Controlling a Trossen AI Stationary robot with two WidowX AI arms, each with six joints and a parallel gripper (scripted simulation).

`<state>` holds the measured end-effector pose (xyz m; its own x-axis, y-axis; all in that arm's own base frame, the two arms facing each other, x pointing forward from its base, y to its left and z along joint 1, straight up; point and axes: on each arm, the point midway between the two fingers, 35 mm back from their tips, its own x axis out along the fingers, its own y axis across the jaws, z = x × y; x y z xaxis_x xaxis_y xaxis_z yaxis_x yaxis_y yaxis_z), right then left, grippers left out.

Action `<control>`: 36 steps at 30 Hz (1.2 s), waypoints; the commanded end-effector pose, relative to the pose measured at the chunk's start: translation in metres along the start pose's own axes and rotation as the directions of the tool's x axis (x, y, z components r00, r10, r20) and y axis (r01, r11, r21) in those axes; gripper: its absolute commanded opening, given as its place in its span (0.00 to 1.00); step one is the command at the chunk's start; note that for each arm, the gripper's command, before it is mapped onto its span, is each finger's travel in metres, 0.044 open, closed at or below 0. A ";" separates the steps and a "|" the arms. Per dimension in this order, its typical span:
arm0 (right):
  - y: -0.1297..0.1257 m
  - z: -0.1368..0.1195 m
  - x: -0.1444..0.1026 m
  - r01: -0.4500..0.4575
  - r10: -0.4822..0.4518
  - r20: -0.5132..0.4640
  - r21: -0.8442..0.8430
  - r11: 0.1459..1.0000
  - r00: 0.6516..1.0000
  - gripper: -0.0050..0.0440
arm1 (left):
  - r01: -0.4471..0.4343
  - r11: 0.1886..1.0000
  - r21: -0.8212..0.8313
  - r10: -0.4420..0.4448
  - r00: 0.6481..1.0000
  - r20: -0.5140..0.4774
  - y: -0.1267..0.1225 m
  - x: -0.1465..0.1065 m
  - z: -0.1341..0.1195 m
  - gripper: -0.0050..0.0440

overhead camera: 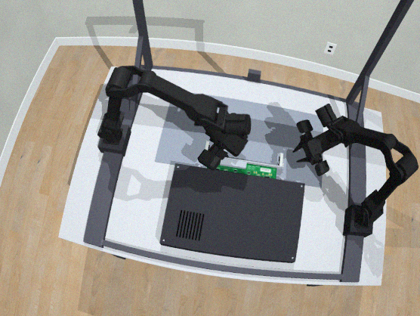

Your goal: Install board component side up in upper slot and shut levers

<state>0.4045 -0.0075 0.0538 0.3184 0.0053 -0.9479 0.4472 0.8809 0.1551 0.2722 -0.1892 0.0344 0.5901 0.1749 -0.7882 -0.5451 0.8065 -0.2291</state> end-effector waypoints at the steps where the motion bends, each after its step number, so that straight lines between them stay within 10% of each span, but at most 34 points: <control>1: 0.010 0.007 -0.020 -0.024 0.021 0.025 0.149 0.989 0.999 0.41 | -0.059 0.985 -0.159 0.041 0.993 -0.113 -0.022 0.006 0.007 0.41; 14: 0.012 -0.016 -0.024 0.039 -0.009 -0.059 0.519 0.854 0.998 0.41 | -0.318 0.816 -0.482 0.124 0.912 -0.391 -0.045 0.023 0.024 0.41; 23: 0.005 -0.055 -0.014 0.226 -0.106 -0.201 0.792 0.567 0.974 0.41 | -0.536 0.574 -0.619 0.195 0.824 -0.532 -0.047 0.038 0.037 0.41; 36: -0.001 -0.074 -0.013 0.304 -0.167 -0.255 0.845 0.441 0.952 0.41 | -0.576 0.529 -0.623 0.218 0.802 -0.556 -0.043 0.039 0.034 0.41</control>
<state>0.3363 0.0282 0.0392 -0.0019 -0.0150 -0.9999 1.0000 0.0060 -0.0020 0.3347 -0.1932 0.0214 -0.0041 0.0211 -0.9998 -0.9997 -0.0244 0.0036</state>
